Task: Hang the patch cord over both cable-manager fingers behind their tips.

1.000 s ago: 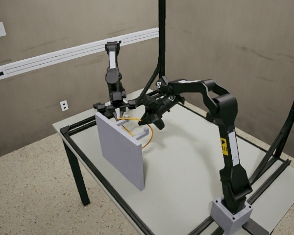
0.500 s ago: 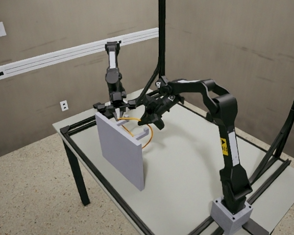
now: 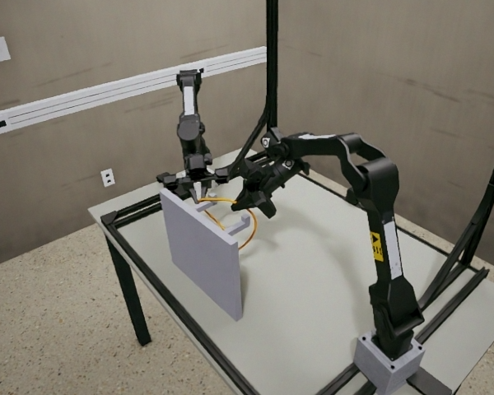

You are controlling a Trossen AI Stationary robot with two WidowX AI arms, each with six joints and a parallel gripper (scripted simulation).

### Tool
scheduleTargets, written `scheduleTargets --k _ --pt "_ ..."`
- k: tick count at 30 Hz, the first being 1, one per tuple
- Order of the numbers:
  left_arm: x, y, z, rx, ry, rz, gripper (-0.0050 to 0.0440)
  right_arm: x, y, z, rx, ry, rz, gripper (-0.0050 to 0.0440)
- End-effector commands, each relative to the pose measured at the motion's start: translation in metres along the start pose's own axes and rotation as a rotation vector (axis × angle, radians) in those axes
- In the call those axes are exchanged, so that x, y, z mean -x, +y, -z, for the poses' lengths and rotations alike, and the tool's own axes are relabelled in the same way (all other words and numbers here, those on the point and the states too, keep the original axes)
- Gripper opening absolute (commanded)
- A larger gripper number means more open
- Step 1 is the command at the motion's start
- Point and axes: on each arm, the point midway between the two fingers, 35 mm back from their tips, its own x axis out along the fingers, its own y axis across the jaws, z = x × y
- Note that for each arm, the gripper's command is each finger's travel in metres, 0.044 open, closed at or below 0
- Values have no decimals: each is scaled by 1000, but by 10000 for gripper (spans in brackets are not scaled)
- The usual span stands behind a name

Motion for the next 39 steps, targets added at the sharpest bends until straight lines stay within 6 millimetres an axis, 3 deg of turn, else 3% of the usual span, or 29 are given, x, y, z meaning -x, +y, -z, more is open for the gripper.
scheduleTargets --k 1,16,17,27,39 --pt "12 0 -20 50 -22 25 25 4 0 -9 3 -27 2 40" --pt "12 0 -20 50 -22 25 25 4 0 -9 3 -27 2 40" --pt "15 1 -27 68 -30 31 25 4 0 -9 3 -27 2 40" --pt "10 2 -18 42 -19 19 25 4 0 -9 3 -27 2 40" --pt "14 9 -21 45 -20 21 25 4 0 -9 3 -27 2 40"
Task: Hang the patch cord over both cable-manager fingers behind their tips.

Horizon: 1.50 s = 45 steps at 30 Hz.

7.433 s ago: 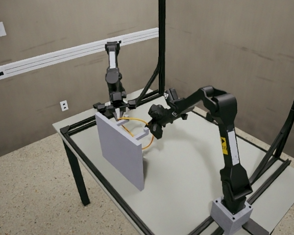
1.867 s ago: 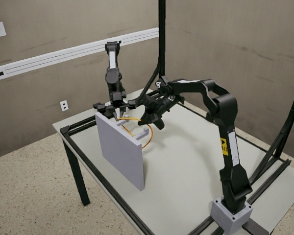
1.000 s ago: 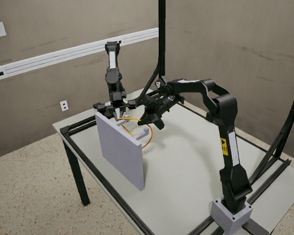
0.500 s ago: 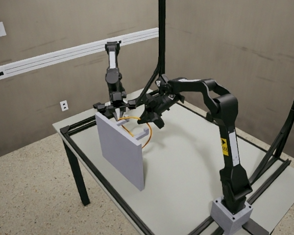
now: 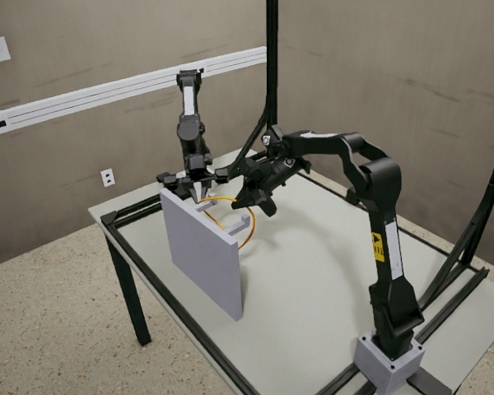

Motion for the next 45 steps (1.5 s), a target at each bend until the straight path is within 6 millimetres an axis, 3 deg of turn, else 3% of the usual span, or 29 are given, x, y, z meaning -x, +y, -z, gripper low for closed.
scheduleTargets --k 1,45 --pt "10 5 -14 31 -12 17 25 5 -1 -10 3 -27 2 40" --pt "25 37 -22 28 -9 17 25 5 -1 -10 3 -27 2 40"
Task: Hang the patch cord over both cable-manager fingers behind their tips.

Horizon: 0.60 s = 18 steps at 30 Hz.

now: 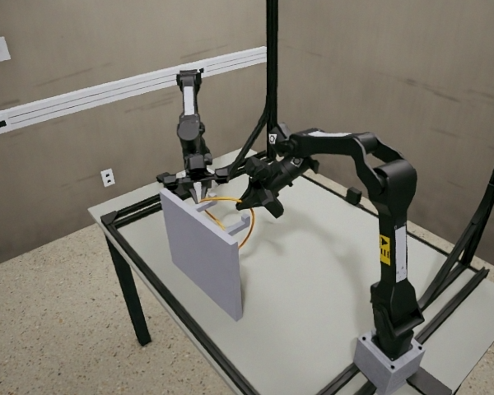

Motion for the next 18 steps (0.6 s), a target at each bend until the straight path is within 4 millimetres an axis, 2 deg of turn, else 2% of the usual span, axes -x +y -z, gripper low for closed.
scheduleTargets --k 1,18 --pt "8 6 -11 25 -7 17 25 4 -1 -9 3 -27 2 40" --pt "9 8 -11 25 -7 17 25 4 -1 -9 3 -27 2 40"
